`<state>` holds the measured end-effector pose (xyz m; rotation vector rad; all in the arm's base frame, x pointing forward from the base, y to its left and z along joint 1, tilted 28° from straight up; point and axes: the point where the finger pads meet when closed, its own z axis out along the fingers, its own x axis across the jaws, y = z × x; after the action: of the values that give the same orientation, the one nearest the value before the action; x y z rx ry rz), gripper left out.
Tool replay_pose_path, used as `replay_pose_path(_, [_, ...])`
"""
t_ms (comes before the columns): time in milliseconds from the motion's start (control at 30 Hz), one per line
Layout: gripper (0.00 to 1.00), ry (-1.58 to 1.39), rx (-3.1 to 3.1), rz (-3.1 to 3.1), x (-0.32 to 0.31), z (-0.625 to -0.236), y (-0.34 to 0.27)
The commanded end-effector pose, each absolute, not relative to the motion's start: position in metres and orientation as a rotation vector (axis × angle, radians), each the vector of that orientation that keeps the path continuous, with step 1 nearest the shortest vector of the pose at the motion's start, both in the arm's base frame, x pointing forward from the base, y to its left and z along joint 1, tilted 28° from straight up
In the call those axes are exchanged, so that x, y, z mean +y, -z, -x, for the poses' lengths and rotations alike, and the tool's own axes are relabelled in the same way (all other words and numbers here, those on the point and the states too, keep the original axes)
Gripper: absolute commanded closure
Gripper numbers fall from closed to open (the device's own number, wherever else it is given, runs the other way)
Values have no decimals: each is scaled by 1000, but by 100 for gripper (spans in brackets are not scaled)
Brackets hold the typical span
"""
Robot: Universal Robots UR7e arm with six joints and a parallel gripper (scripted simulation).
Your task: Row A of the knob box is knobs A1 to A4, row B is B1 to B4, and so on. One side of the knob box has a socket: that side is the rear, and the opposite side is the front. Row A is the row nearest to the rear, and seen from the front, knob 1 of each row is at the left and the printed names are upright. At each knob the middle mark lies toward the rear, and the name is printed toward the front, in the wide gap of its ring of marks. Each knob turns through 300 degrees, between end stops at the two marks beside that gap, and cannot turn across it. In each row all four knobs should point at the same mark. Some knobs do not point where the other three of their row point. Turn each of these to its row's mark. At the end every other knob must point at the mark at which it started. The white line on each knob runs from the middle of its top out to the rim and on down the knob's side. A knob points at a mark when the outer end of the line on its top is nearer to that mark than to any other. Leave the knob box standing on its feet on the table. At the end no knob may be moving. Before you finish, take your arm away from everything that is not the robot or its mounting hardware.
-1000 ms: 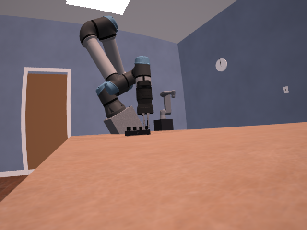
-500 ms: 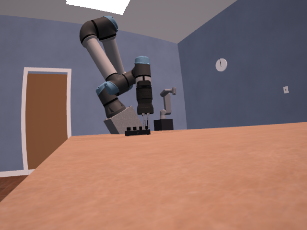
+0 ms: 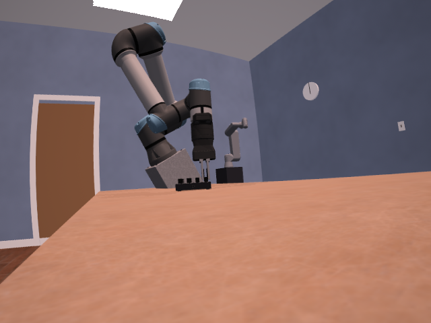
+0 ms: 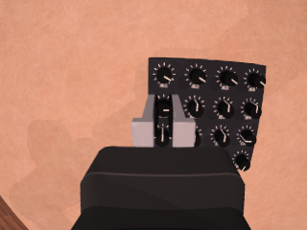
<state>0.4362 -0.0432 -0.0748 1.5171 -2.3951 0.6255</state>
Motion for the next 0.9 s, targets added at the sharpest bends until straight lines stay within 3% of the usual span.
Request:
replay_pose_path(0, [70, -624, -2382, -1534, -43, -437, 74])
replay_pose_path(867, [70, -565, -2135, -1798, -43, -437, 74])
